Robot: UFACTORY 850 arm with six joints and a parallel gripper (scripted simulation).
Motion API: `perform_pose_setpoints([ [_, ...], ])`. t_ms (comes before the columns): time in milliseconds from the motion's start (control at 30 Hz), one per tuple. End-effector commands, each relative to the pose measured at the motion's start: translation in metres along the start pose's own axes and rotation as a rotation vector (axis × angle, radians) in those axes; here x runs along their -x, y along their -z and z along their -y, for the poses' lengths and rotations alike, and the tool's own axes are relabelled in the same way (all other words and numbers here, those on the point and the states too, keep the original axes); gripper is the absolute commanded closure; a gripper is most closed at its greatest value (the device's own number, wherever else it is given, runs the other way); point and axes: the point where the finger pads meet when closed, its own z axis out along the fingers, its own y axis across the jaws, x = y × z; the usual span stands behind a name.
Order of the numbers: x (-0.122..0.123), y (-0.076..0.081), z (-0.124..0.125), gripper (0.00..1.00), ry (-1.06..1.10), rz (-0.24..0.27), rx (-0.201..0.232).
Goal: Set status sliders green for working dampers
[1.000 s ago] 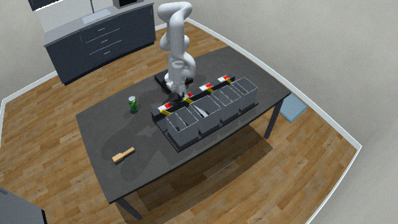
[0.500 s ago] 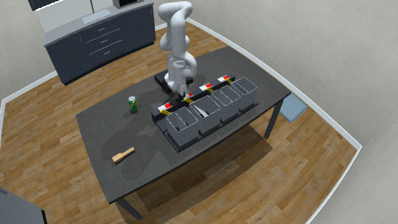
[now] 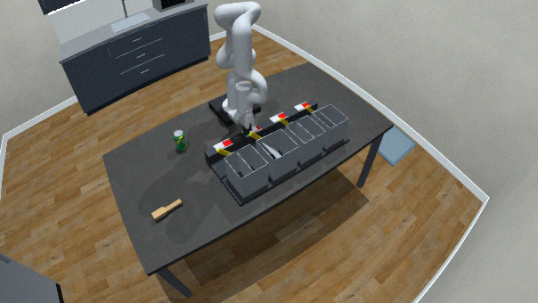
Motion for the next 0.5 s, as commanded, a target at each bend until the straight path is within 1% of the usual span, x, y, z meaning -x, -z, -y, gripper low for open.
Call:
perform_pose_setpoints([
  [0,0.0019,0.0003,0.0007,1.0,0.0,0.0,-0.002],
  [467,0.0078,0.0003,0.0007,1.0,0.0,0.0,-0.002],
])
